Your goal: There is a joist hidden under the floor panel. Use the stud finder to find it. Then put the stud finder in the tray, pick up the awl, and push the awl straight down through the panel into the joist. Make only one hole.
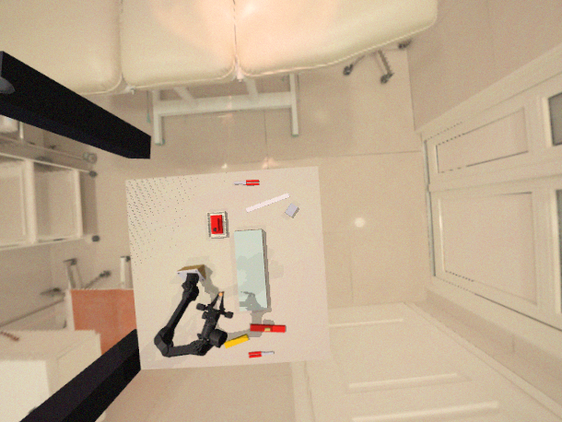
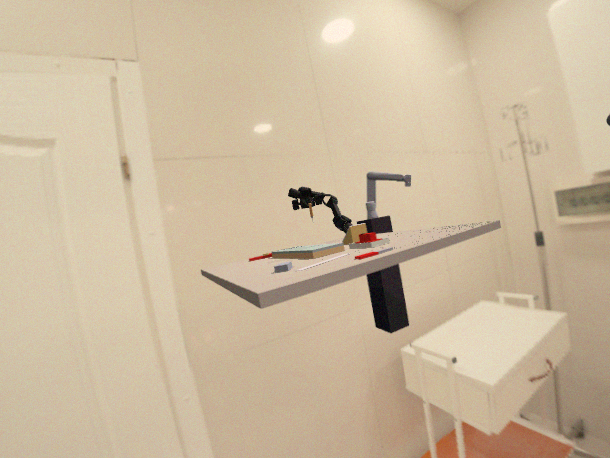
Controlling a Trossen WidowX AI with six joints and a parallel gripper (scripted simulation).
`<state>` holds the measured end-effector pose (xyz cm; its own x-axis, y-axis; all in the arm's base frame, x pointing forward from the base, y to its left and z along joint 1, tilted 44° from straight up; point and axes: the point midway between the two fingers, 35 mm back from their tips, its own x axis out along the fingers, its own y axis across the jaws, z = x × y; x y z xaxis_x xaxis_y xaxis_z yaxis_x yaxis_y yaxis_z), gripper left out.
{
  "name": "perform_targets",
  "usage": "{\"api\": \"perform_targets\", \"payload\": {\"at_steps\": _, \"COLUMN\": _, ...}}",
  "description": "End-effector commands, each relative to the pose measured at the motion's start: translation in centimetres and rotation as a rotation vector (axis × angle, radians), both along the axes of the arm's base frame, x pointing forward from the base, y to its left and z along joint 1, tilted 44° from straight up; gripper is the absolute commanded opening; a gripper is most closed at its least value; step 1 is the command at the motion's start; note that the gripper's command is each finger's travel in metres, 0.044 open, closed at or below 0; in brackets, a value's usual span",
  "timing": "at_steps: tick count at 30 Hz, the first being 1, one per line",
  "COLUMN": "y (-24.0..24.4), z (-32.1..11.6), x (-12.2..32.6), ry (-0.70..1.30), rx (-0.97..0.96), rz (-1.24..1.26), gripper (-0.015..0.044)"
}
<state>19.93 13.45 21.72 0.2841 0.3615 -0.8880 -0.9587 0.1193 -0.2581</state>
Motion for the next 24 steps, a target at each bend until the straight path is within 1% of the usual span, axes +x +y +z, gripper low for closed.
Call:
{"api": "perform_targets", "payload": {"at_steps": 1, "y": 0.5, "z": -0.2, "x": 1.2, "ry": 0.031, "rx": 0.005, "rz": 0.044, "gripper": 0.0}}
{"api": "perform_targets", "payload": {"at_steps": 13, "y": 0.7, "z": -1.6, "x": 4.9, "ry": 0.119, "rx": 0.043, "rz": 0.102, "gripper": 0.0}}
{"api": "perform_targets", "payload": {"at_steps": 24, "y": 0.8, "z": -3.2, "x": 8.2, "ry": 0.172, "rx": 0.103, "rz": 0.212, "gripper": 0.0}}
